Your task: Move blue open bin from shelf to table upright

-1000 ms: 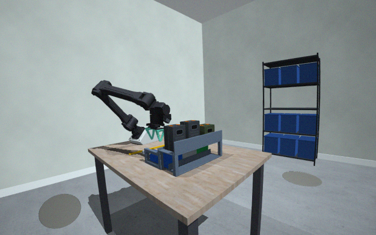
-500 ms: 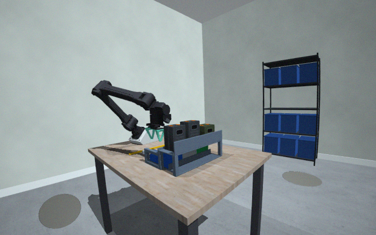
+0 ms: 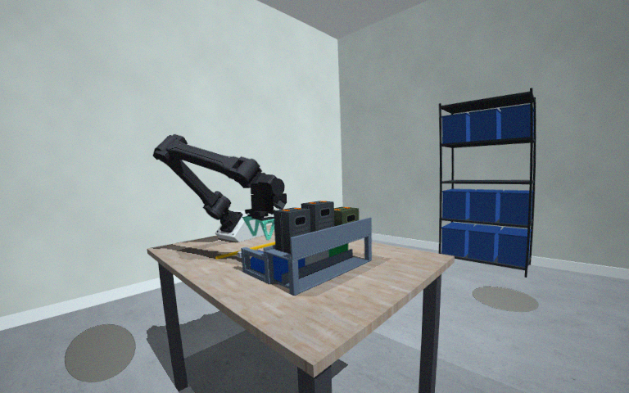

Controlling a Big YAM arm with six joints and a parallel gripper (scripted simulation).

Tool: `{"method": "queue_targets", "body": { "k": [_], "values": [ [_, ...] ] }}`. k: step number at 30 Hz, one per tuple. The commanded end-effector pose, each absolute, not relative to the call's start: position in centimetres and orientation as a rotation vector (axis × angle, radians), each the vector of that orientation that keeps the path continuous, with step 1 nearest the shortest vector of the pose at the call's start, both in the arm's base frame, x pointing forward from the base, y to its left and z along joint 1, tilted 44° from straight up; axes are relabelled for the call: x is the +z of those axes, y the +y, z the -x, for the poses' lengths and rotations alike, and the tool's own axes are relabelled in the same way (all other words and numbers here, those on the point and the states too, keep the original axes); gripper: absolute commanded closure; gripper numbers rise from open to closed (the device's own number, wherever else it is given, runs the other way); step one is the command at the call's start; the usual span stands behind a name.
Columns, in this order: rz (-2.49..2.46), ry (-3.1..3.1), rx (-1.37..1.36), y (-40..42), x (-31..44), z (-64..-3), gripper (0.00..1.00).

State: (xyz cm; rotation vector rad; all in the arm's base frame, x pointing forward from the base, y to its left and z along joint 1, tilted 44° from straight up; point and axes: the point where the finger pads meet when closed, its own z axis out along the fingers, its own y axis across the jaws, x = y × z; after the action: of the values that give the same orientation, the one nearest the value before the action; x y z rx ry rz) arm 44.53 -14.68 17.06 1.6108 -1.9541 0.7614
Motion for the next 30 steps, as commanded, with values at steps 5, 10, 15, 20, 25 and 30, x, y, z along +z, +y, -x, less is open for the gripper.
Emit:
{"method": "queue_targets", "body": {
  "k": [5,10,15,20,25,30],
  "values": [
    [-1.647,-1.946,0.794,-14.4,17.1,-45.4,0.10],
    [-1.615,-1.950,0.755,-16.5,15.3,-44.8,0.10],
    [-1.614,-1.959,0.769,-17.2,15.1,-44.8,0.10],
    [-1.616,-1.951,0.756,-17.8,13.9,-44.8,0.10],
    [-1.615,-1.953,0.759,-18.4,13.5,-44.8,0.10],
    [-1.624,-1.953,0.776,-18.5,13.4,-45.2,0.10]
  ]
}}
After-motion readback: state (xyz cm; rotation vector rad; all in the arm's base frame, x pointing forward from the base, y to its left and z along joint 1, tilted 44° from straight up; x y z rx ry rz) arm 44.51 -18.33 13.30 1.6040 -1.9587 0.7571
